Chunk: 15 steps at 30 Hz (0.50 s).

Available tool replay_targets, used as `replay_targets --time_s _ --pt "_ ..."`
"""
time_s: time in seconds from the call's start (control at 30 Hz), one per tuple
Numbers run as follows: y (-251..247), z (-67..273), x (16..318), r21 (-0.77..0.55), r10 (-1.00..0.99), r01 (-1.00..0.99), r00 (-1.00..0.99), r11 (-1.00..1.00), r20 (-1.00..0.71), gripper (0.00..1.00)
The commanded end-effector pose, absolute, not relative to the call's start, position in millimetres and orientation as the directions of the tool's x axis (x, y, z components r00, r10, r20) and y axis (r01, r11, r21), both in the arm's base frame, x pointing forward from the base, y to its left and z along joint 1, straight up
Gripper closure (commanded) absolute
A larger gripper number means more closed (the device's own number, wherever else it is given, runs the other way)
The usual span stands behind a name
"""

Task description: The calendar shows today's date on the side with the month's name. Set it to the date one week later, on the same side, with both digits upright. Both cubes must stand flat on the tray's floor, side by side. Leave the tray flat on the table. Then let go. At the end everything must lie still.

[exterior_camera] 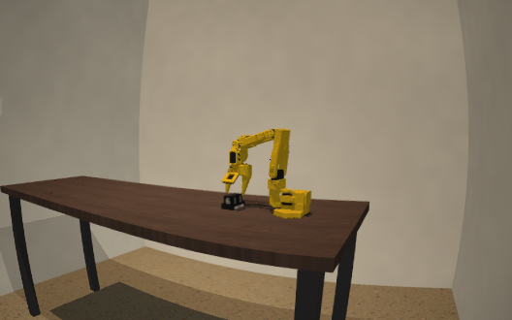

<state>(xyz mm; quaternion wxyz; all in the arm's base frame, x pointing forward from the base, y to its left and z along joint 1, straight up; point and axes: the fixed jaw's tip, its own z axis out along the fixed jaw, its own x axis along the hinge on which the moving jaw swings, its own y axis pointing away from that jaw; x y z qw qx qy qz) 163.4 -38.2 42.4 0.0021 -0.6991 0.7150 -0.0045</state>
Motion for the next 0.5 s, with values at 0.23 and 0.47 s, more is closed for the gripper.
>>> replay_targets --time_s 0.23,0.47 --pt "-40.1 34.8 165.3 -0.032 -0.999 -0.999 -0.042 0.042 0.006 0.65" --pt "-40.0 32.5 165.1 -0.032 -0.999 -0.999 -0.042 0.042 0.006 0.65"
